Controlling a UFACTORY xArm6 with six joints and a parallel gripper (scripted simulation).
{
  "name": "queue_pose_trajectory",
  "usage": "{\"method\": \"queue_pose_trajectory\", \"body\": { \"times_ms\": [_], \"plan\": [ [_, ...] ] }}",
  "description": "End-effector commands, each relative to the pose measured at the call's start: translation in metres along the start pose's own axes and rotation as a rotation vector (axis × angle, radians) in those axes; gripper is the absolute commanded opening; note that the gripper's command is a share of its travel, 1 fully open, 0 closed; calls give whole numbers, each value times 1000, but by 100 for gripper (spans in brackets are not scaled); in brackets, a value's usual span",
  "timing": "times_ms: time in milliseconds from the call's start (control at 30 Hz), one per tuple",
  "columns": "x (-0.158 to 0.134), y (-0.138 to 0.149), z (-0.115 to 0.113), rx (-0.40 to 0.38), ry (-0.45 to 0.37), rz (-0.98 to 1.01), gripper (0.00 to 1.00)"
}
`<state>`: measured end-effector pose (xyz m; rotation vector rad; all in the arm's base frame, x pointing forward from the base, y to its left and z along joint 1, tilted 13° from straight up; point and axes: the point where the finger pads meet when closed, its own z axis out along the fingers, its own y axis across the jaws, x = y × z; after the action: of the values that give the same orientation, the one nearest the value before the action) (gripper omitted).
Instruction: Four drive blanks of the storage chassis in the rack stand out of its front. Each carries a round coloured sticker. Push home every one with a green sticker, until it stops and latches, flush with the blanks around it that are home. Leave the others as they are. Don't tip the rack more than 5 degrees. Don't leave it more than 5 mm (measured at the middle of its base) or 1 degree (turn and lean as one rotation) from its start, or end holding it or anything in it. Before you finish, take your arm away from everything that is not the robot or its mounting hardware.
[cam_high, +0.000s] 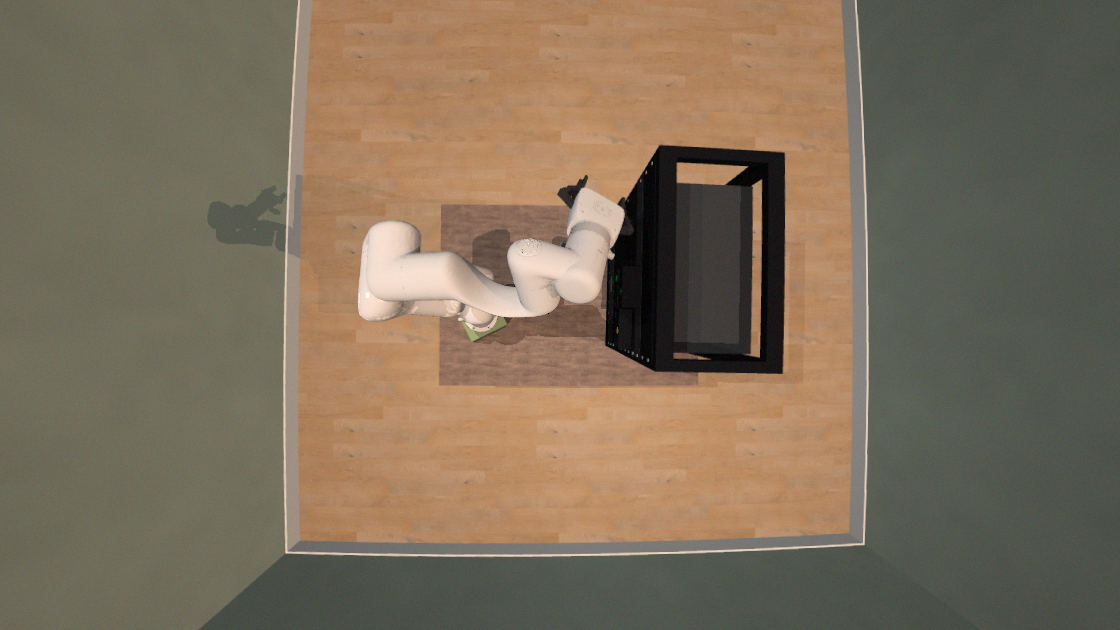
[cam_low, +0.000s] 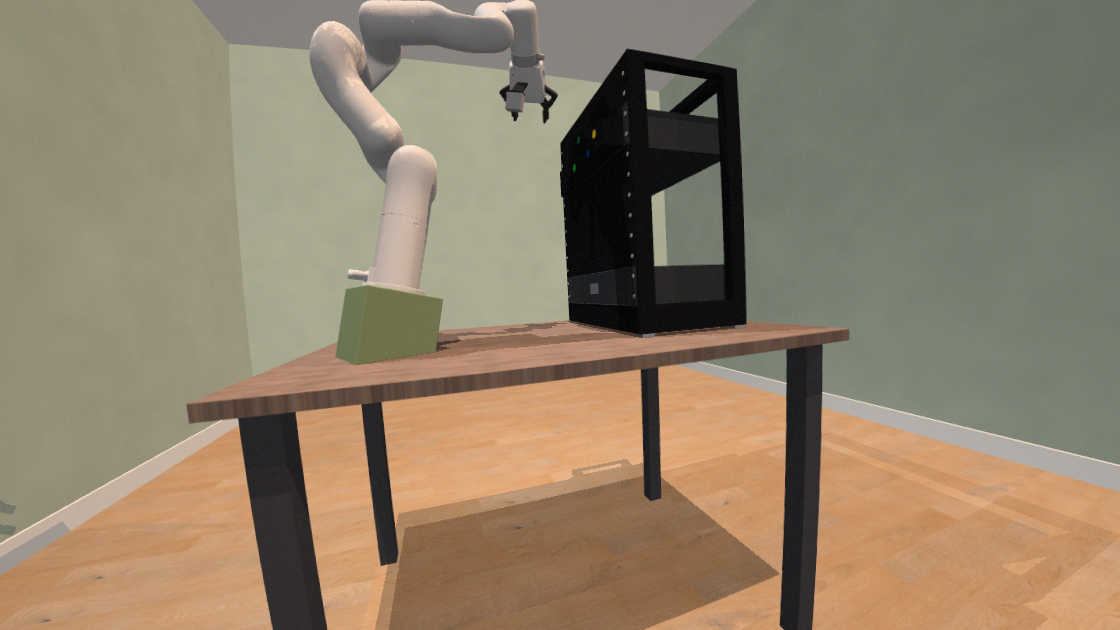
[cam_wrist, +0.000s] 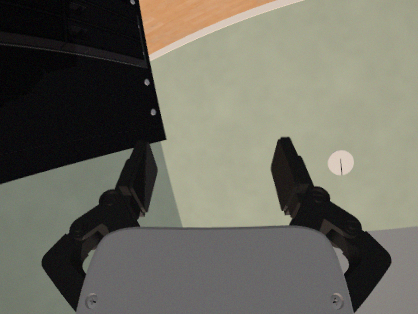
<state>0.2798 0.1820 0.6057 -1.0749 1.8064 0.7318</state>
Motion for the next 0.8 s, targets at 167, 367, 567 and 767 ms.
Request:
{"method": "queue_pose_trajectory", "body": {
  "times_ms": [167, 367, 567, 767],
  "plan": [
    [30, -12, -4, 49, -196, 181, 100],
    [51, -21, -7, 81, -311, 302, 100],
    [73, -30, -10, 117, -439, 432, 100],
    [91, -37, -12, 148, -547, 543, 100]
  ]
}}
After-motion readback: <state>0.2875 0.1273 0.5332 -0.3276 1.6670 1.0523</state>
